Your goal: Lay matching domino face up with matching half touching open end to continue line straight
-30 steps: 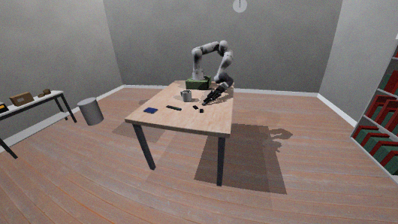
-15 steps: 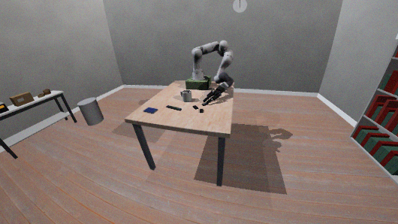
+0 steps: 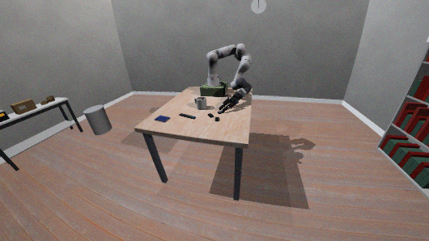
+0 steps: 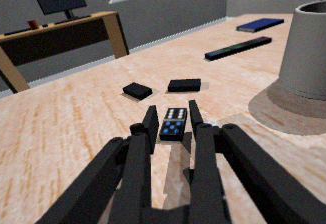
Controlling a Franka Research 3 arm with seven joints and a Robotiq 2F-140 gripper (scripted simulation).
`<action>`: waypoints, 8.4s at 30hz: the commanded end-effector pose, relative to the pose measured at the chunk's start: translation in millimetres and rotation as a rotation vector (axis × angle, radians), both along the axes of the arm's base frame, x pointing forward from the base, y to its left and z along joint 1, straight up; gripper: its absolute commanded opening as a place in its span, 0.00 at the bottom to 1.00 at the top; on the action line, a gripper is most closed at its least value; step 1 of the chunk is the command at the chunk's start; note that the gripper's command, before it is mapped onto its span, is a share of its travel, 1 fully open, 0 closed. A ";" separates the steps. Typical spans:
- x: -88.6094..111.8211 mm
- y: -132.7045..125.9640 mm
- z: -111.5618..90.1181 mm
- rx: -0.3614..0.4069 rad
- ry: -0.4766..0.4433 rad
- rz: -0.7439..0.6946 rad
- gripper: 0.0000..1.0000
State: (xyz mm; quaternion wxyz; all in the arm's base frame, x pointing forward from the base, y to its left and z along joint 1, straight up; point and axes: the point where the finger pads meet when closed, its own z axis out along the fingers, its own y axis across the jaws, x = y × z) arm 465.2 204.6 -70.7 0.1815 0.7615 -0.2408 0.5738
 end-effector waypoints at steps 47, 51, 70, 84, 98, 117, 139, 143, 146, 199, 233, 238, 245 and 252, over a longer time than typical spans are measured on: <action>0.0 0.4 -0.8 0.002 -0.002 -0.001 0.34; -0.1 0.5 -0.8 0.002 -0.002 -0.001 0.34; -26.4 19.0 21.8 0.002 -0.002 -0.001 0.34; -39.4 28.0 32.9 0.002 -0.002 -0.001 0.34; -38.7 27.6 44.1 0.017 0.019 -0.001 0.34; -20.4 14.5 71.8 0.292 0.411 0.000 0.34; 13.4 -9.3 82.9 0.656 0.908 -0.004 0.34; 17.2 -12.1 82.5 0.699 0.942 -0.011 0.34; 19.5 -13.7 82.1 0.724 0.964 -0.014 0.34; 23.1 -16.4 80.8 0.879 0.946 -0.225 0.34; 27.3 -22.4 70.5 1.456 0.417 -1.168 0.34; 27.4 -22.4 70.4 1.544 0.289 -1.349 0.34; 27.4 -22.4 70.4 1.623 0.144 -1.537 0.34; 27.4 -22.4 70.4 1.682 -0.002 -1.705 0.34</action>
